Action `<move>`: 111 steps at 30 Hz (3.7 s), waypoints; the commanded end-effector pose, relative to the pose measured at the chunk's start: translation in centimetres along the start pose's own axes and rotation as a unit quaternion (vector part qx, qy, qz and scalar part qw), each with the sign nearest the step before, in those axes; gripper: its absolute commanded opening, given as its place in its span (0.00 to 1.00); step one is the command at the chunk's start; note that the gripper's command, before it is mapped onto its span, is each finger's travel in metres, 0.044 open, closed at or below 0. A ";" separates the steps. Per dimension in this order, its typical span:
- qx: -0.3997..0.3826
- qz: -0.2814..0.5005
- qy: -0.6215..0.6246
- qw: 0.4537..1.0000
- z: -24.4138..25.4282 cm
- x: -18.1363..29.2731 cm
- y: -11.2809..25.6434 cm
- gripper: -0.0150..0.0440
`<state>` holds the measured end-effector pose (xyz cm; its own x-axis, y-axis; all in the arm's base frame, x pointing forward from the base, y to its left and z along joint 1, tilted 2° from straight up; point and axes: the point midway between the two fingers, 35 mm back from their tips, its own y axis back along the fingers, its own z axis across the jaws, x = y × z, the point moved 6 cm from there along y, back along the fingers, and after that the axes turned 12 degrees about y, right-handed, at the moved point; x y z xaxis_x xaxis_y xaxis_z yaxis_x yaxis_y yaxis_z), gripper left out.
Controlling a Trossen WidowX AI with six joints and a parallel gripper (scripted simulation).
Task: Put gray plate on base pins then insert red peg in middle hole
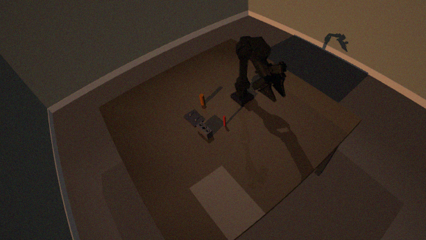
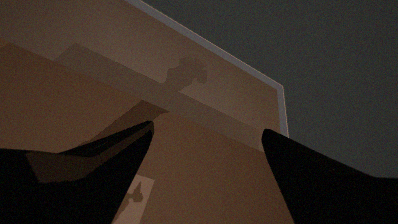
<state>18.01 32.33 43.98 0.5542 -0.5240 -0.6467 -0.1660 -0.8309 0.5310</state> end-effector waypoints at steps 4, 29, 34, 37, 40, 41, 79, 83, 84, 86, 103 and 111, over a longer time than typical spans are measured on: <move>0.002 0.033 -0.083 0.996 -0.6 2.1 -0.5 1.00; 0.296 0.285 -0.885 0.218 0.1 31.9 4.1 1.00; 0.364 0.270 -0.892 0.008 1.6 35.9 6.2 1.00; 0.399 0.255 -0.874 -0.107 2.6 37.9 7.4 1.00; 0.403 0.253 -0.871 -0.122 2.7 38.2 7.6 1.00; 0.403 0.253 -0.871 -0.122 2.7 38.2 7.6 1.00; 0.402 0.254 -0.871 -0.121 7.5 45.1 2.0 1.00; 0.403 0.253 -0.871 -0.121 7.8 45.5 1.7 1.00; 0.403 0.253 -0.871 -0.121 7.9 45.6 1.6 1.00; 0.403 0.253 -0.871 -0.121 8.1 45.8 1.4 1.00; 0.403 0.253 -0.871 -0.122 9.7 47.5 0.0 1.00; 0.403 0.253 -0.871 -0.122 9.7 47.5 -0.1 0.73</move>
<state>36.52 5.73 8.31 -0.2291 0.9732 0.0194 -0.0141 -0.0233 0.9996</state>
